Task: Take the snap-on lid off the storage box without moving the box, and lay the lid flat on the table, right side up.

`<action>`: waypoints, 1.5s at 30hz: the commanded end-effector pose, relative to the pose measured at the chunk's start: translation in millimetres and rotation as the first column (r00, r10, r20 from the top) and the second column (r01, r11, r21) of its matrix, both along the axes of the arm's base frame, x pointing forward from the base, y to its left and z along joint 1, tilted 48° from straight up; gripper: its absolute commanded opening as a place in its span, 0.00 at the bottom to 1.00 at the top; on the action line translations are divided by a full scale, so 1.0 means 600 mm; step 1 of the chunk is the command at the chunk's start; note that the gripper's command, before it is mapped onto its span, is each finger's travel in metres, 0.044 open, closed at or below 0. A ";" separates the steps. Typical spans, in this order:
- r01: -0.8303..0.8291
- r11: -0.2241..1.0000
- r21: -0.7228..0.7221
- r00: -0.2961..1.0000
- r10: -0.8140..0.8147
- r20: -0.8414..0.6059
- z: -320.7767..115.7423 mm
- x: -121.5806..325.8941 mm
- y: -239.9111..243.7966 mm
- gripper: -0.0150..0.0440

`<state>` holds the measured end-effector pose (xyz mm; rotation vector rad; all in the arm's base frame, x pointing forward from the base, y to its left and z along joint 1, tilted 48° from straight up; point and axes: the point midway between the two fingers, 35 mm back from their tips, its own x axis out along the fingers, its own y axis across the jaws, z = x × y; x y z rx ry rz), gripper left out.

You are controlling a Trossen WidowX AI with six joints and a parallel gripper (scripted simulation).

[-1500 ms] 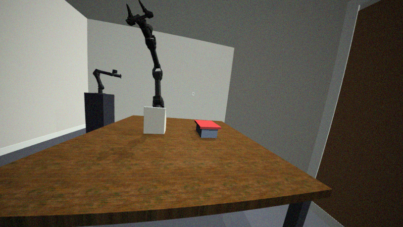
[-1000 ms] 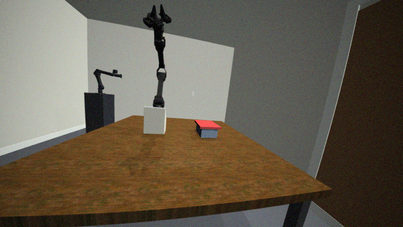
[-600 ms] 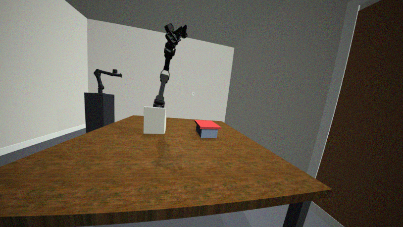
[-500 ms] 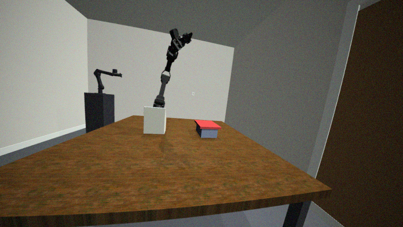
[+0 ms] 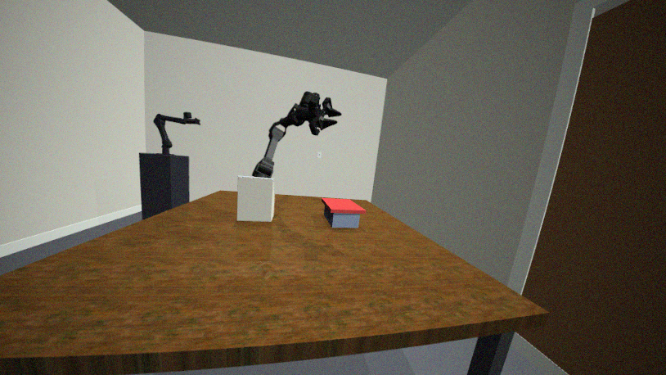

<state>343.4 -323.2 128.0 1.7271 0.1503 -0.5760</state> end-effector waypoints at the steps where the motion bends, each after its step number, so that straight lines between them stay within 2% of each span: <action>1: -0.092 0.989 0.114 0.996 0.090 0.019 -0.036 0.015 0.086 0.65; 5: -0.203 0.946 0.253 0.979 0.200 0.038 -0.077 0.019 0.197 0.65; 7: -0.221 0.935 0.277 0.975 0.218 0.041 -0.084 0.017 0.215 0.65; 9: -0.267 0.901 0.342 0.962 0.267 0.050 -0.101 0.011 0.267 0.65; 15: -0.385 0.744 0.546 0.907 0.416 0.072 -0.148 -0.041 0.432 0.65; 20: -0.417 0.649 0.636 0.873 0.482 0.081 -0.164 -0.082 0.505 0.65; 31: -0.421 0.630 0.653 0.865 0.494 0.081 -0.169 -0.091 0.520 0.65; 38: -0.420 0.629 0.654 0.865 0.495 0.081 -0.231 -0.097 0.586 0.65; 45: -0.421 0.627 0.655 0.866 0.494 0.083 -0.235 -0.099 0.594 0.65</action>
